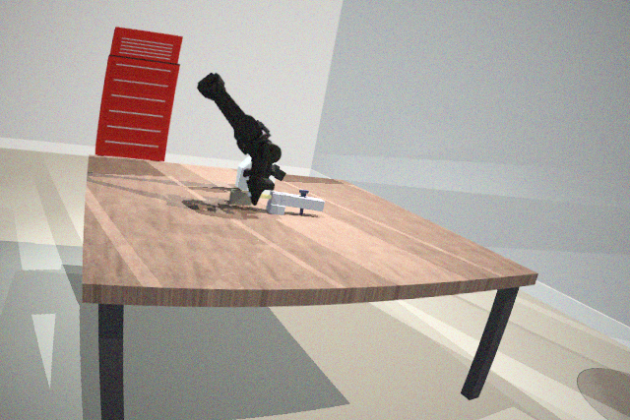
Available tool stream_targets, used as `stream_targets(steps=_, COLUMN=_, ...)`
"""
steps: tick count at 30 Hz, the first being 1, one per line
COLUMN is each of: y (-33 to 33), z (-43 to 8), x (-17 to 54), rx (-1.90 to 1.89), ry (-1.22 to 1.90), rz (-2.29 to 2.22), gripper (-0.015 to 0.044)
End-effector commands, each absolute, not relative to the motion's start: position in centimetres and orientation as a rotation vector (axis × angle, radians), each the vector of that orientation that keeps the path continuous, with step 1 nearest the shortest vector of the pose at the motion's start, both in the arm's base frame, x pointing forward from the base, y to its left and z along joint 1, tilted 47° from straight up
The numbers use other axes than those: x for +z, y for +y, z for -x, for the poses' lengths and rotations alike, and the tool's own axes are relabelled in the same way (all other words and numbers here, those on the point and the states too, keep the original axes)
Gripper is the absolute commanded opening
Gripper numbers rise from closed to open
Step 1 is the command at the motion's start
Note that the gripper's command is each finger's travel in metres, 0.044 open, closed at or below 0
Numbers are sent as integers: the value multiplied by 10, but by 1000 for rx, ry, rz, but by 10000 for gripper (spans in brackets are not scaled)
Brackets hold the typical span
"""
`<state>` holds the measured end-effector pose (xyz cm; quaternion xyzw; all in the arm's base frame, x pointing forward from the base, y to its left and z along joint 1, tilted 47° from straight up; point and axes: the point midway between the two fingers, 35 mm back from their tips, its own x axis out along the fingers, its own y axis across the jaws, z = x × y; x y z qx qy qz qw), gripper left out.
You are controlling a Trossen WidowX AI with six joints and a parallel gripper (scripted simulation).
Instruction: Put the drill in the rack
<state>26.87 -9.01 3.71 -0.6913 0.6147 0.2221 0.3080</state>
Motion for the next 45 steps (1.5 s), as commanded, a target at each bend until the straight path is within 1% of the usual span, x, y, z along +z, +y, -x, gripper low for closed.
stream_targets(steps=1, y=-91, z=-268, x=38, rx=589, ry=1626, rz=1828, gripper=0)
stream_targets(steps=45, y=-130, z=-265, x=86, rx=586, ry=1626, rz=1829, gripper=0)
